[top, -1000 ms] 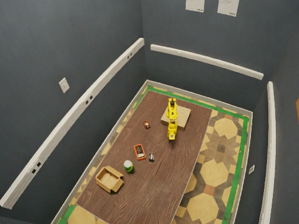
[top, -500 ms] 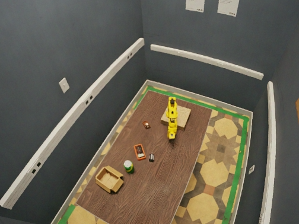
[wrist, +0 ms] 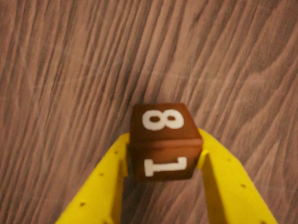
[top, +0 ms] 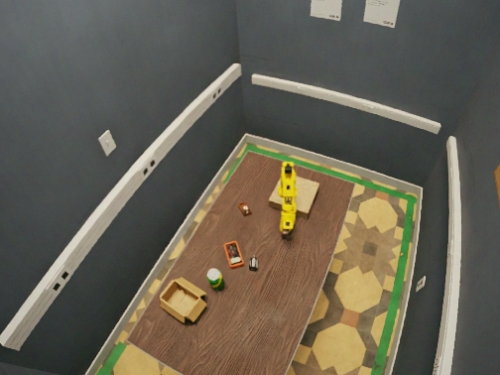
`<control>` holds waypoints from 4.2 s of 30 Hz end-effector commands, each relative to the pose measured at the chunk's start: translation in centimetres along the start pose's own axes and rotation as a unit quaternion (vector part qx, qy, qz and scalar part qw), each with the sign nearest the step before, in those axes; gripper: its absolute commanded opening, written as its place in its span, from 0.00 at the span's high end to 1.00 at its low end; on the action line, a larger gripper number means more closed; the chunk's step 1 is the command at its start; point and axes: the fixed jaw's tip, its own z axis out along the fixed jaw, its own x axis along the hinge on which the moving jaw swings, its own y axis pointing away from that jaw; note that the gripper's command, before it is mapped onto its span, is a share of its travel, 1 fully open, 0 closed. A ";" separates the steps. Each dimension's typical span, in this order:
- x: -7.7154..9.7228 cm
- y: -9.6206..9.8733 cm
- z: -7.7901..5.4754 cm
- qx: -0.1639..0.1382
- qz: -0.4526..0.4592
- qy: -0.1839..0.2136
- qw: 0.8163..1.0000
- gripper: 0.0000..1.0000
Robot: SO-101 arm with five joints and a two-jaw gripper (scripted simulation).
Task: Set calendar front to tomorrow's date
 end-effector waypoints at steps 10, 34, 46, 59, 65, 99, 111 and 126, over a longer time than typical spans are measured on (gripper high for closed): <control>-0.2 -0.1 -0.4 -0.003 -0.010 -0.095 0.995 1.00; -0.7 -0.1 0.6 -0.004 -0.015 -0.165 0.986 1.00; -0.7 -0.2 0.6 -0.004 -0.021 -0.248 0.968 1.00; -0.6 -0.2 0.1 -0.004 -0.023 -0.288 0.957 1.00; -0.6 -0.2 0.1 -0.004 -0.023 -0.288 0.957 1.00; -0.4 -0.5 -0.1 0.000 -0.020 -0.288 0.957 1.00; -0.1 -0.5 0.4 0.001 -0.020 -0.288 0.957 1.00; 0.3 -0.5 0.8 0.001 -0.019 -0.288 0.957 1.00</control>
